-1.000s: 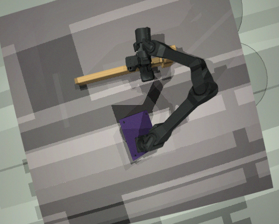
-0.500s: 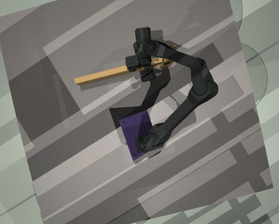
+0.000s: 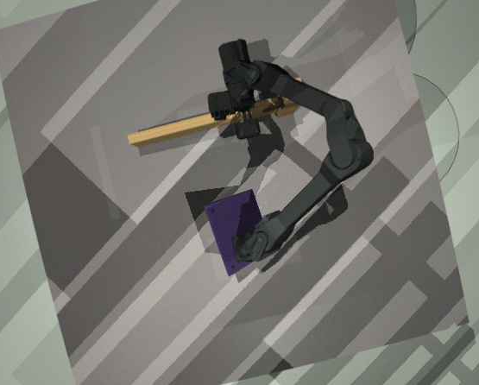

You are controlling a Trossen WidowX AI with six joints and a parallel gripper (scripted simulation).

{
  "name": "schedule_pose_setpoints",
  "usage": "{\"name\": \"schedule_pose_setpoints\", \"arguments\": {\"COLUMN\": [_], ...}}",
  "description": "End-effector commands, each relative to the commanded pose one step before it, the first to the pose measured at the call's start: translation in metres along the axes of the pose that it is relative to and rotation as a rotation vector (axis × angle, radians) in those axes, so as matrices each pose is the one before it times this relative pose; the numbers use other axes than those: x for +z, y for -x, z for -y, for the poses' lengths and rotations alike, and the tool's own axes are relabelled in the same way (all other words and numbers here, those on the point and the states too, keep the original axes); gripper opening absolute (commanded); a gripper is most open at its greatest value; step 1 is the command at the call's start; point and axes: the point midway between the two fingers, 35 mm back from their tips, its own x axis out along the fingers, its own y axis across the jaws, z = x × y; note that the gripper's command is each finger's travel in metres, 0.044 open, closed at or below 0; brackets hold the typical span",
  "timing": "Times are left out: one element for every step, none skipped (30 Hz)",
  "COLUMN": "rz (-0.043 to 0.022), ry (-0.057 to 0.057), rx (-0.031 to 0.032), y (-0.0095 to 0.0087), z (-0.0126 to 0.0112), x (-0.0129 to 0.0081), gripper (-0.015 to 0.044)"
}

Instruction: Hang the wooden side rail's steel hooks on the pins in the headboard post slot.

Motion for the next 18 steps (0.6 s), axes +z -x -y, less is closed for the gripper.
{"name": "schedule_pose_setpoints", "arguments": {"rz": [-0.00034,0.0,0.0,0.0019,0.0,0.0,0.0,0.0,0.0,0.0,0.0,0.0,0.0,0.0,0.0,0.0,0.0,0.0], "ry": [0.0088,0.0,0.0,0.0089,0.0,0.0,0.0,0.0,0.0,0.0,0.0,0.0,0.0,0.0,0.0,0.0,0.0,0.0], "rx": [0.00189,0.0,0.0,-0.00019,0.0,0.0,0.0,0.0,0.0,0.0,0.0,0.0,0.0,0.0,0.0,0.0,0.0,0.0], "y": [0.00048,0.0,0.0,-0.00025,0.0,0.0,0.0,0.0,0.0,0.0,0.0,0.0,0.0,0.0,0.0,0.0,0.0,0.0], "z": [-0.00123,0.0,0.0,0.00015,0.0,0.0,0.0,0.0,0.0,0.0,0.0,0.0,0.0,0.0,0.0,0.0,0.0,0.0], "x": [0.0143,0.0,0.0,-0.00135,0.0,0.0,0.0,0.0,0.0,0.0,0.0,0.0,0.0,0.0,0.0,0.0,0.0,0.0], "gripper": [0.044,0.044,0.044,0.044,0.044,0.044,0.044,0.044,0.044,0.044,0.044,0.044,0.044,0.044,0.044,0.044,0.044,0.044]}}
